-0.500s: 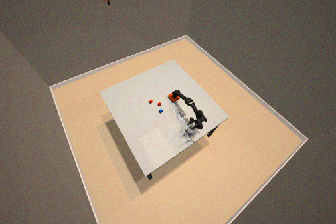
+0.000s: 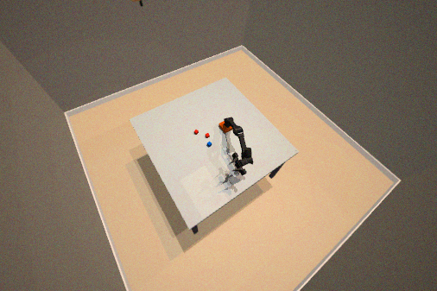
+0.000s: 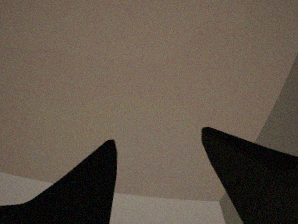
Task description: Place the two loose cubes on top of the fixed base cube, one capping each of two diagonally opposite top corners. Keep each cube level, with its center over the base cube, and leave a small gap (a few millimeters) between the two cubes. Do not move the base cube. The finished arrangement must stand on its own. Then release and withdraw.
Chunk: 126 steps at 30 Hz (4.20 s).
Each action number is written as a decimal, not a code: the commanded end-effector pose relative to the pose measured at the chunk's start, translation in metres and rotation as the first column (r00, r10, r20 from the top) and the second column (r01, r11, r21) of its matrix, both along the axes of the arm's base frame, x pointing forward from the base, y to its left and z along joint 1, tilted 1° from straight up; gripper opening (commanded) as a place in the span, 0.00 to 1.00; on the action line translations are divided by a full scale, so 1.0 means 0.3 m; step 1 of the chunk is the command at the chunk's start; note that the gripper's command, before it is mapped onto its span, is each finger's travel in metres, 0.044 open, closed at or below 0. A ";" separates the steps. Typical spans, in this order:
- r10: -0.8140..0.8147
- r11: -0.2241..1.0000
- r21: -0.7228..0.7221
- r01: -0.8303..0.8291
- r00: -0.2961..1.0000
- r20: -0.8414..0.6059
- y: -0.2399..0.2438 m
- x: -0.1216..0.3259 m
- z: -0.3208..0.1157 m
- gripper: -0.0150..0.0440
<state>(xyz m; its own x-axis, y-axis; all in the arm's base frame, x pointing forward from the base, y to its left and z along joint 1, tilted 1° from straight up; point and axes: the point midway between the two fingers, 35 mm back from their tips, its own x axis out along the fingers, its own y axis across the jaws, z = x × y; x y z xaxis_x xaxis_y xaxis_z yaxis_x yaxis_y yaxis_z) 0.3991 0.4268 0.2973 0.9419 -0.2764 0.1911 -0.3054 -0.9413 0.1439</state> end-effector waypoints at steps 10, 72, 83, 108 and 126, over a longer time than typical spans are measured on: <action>-0.197 0.754 -0.656 0.029 0.963 -0.183 -0.358 0.417 0.011 0.70; -0.222 -0.029 0.228 -0.973 -0.216 -0.951 -1.979 -0.309 -0.735 0.70; -0.221 -0.029 0.228 -0.973 -0.216 -0.951 -1.979 -0.308 -0.808 0.70; -0.221 -0.029 0.228 -0.973 -0.216 -0.951 -1.980 -0.303 -0.913 0.53; -0.222 -0.029 0.228 -0.973 -0.216 -0.951 -1.987 -0.296 -0.795 0.43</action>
<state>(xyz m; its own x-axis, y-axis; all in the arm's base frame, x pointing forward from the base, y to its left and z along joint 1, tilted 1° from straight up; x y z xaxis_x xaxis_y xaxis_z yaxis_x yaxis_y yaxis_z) 0.3083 -0.1687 0.0491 0.0397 -0.0141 -0.9991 0.9720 0.2325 0.0353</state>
